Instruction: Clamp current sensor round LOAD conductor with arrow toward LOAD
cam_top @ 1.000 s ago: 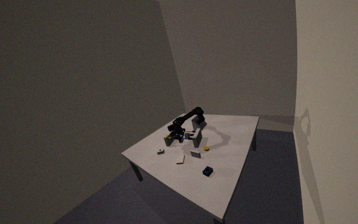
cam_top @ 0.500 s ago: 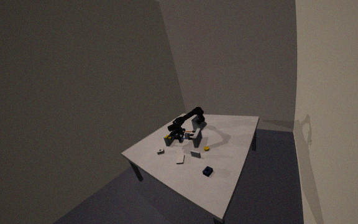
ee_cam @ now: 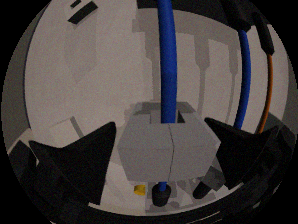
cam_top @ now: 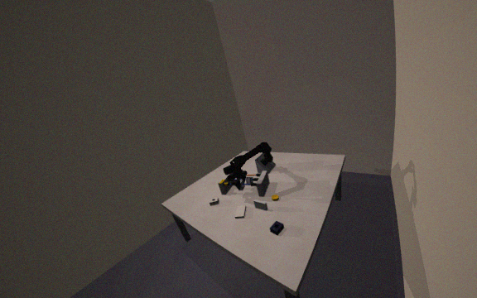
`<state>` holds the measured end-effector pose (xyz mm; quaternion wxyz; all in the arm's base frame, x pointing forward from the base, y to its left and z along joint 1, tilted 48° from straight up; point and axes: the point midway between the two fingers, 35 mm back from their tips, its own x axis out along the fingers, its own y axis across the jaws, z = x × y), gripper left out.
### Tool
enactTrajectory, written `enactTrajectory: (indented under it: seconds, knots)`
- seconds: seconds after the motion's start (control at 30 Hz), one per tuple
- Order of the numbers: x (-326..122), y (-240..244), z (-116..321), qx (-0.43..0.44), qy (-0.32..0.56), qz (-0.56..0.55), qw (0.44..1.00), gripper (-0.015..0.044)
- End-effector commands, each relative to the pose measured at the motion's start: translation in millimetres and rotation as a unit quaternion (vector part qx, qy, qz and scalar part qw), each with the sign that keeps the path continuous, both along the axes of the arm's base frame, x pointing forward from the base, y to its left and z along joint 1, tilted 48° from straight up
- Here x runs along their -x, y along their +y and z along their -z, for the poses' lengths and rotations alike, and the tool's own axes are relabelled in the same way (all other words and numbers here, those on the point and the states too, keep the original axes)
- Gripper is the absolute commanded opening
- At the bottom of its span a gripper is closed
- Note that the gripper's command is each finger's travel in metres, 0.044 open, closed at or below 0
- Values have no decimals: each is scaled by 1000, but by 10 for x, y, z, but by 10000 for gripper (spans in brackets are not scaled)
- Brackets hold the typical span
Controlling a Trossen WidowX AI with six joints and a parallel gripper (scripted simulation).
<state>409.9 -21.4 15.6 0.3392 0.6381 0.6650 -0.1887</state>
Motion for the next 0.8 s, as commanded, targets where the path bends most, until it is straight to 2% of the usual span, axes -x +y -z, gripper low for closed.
enactTrajectory:
  seconds: [0.0,0.07,0.27,0.77]
  knots:
    - [0,0,-2,0,0,-1,1000,440]
    - [32,-68,-107,-5,-9,9,1000,440]
    - [379,-511,-847,-36,-76,81,993,440]
    - [404,-533,-887,-37,-81,86,992,440]
